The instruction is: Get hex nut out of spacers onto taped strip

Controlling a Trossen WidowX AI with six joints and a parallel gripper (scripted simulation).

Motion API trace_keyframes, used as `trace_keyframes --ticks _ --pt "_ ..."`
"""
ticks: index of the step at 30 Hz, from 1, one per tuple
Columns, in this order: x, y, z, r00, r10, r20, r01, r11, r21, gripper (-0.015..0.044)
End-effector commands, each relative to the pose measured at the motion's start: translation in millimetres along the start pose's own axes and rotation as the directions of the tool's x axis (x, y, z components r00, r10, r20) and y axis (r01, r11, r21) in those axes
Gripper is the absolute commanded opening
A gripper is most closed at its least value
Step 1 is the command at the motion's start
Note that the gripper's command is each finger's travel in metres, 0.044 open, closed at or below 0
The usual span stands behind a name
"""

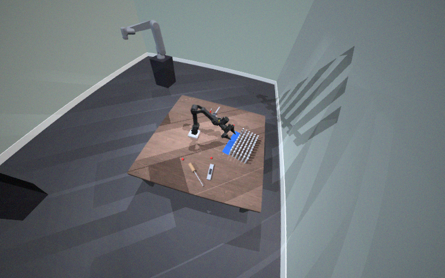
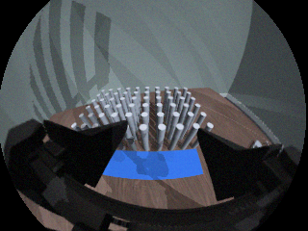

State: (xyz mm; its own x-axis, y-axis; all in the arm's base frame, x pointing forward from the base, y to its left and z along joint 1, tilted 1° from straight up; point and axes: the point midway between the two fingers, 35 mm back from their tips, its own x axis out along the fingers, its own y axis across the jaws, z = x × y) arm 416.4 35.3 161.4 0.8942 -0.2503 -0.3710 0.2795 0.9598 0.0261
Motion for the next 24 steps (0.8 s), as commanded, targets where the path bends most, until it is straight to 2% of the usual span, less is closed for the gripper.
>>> trace_keyframes --ticks 1,4,7,10,13,18,24 --pt "19.7 -44.6 7.2 0.996 -0.074 -0.047 0.083 0.973 0.216 0.0440" --pt "34.4 -94.1 11.5 0.984 -0.142 -0.107 0.175 0.882 0.438 0.0440" --pt "42.2 -145.9 13.5 0.965 -0.202 -0.169 0.264 0.725 0.637 0.0440" --pt "42.8 -198.6 13.1 0.940 -0.252 -0.231 0.332 0.507 0.795 0.0440" --pt "36.3 -248.4 8.9 0.912 -0.278 -0.302 0.367 0.222 0.903 0.0440" --pt "12.5 -322.1 -0.9 0.867 -0.294 -0.402 0.327 -0.272 0.905 0.0440" --pt "-30.9 -393.4 -14.5 0.824 -0.292 -0.485 0.142 -0.723 0.676 0.0440"
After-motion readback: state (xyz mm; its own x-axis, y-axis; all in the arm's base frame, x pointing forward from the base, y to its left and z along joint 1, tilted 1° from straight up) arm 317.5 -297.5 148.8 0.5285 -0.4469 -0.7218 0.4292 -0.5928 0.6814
